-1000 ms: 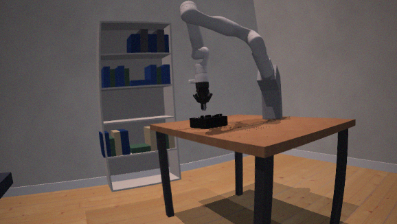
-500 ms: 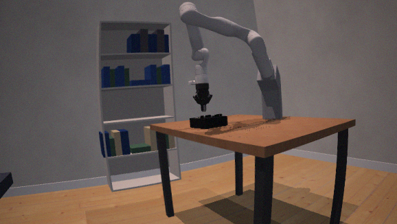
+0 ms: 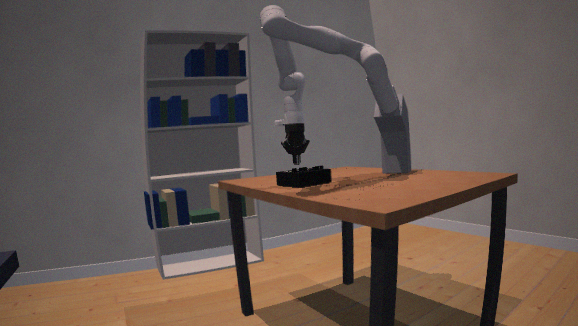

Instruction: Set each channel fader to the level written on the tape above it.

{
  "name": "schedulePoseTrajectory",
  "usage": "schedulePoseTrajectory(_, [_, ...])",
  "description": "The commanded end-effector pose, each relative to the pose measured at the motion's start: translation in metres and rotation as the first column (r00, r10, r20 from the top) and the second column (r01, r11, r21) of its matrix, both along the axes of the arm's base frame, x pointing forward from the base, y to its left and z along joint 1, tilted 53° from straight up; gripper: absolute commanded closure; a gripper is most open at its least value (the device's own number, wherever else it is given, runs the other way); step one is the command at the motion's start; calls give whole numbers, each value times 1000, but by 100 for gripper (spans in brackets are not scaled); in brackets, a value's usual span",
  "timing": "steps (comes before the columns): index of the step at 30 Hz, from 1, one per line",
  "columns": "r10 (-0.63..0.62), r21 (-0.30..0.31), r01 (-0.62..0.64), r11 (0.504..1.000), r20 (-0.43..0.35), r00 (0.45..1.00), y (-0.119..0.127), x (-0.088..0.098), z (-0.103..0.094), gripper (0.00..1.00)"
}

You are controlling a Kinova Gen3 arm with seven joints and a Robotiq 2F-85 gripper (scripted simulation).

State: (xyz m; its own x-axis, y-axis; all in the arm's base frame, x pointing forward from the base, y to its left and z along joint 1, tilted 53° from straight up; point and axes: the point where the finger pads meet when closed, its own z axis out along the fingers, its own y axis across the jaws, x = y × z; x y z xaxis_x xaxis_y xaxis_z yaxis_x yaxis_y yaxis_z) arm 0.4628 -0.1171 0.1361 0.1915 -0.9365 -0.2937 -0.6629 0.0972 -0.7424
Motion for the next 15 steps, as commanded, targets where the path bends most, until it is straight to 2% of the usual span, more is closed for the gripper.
schedulePoseTrajectory(1, [1,1,-1,1000,-1,1000,1,1,-1,100])
schedulePoseTrajectory(15, [1,1,-1,1000,-1,1000,2,3,-3,100])
